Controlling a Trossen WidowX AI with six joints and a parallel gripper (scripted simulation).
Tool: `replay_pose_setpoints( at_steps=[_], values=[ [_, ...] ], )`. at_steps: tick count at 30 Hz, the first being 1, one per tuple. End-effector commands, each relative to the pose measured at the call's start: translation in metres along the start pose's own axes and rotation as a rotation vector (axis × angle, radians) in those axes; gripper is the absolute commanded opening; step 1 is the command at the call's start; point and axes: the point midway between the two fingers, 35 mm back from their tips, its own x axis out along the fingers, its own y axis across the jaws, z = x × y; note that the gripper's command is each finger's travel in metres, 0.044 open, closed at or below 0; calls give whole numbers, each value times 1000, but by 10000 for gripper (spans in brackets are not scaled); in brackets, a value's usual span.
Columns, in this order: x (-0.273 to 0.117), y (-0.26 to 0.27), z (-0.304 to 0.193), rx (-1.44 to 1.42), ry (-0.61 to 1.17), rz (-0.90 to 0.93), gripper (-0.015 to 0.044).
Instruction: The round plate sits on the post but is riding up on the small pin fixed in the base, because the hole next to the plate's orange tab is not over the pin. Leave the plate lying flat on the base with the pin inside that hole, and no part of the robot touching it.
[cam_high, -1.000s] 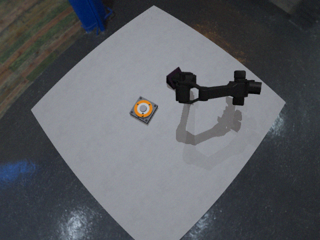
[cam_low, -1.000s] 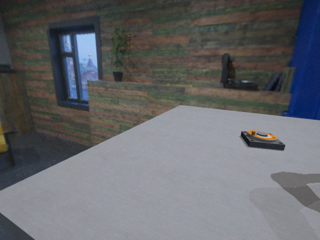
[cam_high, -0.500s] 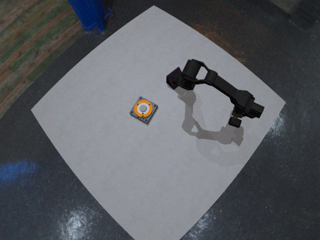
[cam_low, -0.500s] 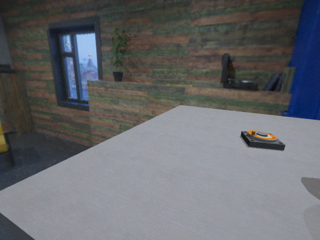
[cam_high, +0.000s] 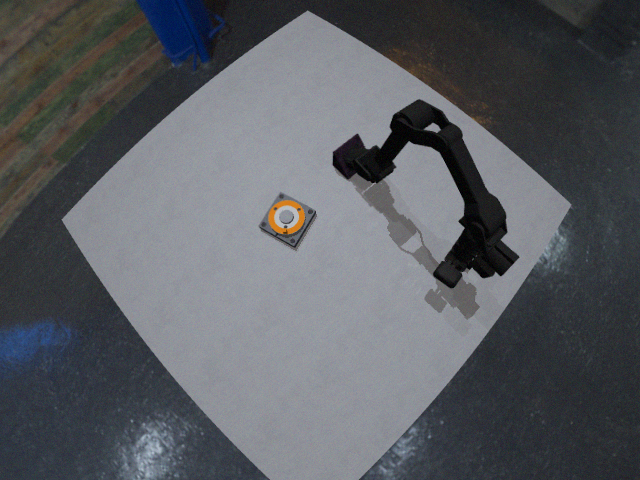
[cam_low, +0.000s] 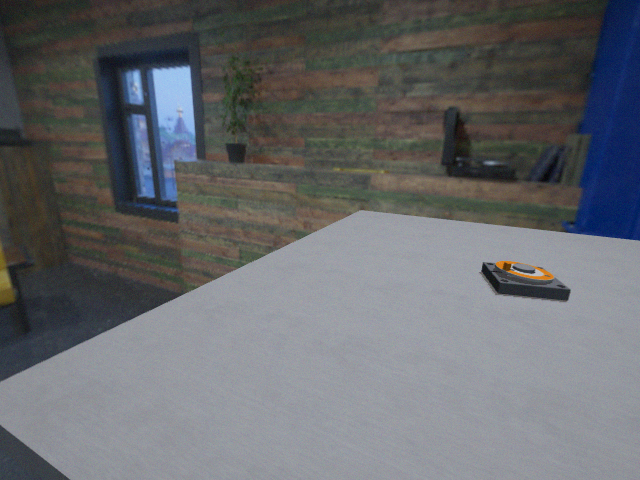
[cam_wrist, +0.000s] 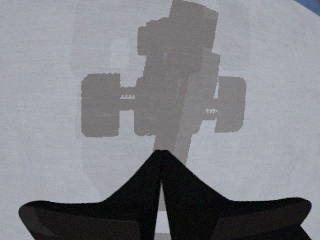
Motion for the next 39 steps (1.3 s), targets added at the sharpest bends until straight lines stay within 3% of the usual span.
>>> replay_pose_setpoints(
  at_steps=[1, 11, 21, 31, 39],
  values=[
    [3, -42, -10, 81, 69, -111, 0],
    [1, -115, -42, 234, 202, -257, 0],
    [-6, -195, -126, 559, 389, -357, 0],
    [-31, -236, -245, 972, 521, -305, 0],
    [-64, -235, -326, 1317, 460, -205, 0]
  ],
)
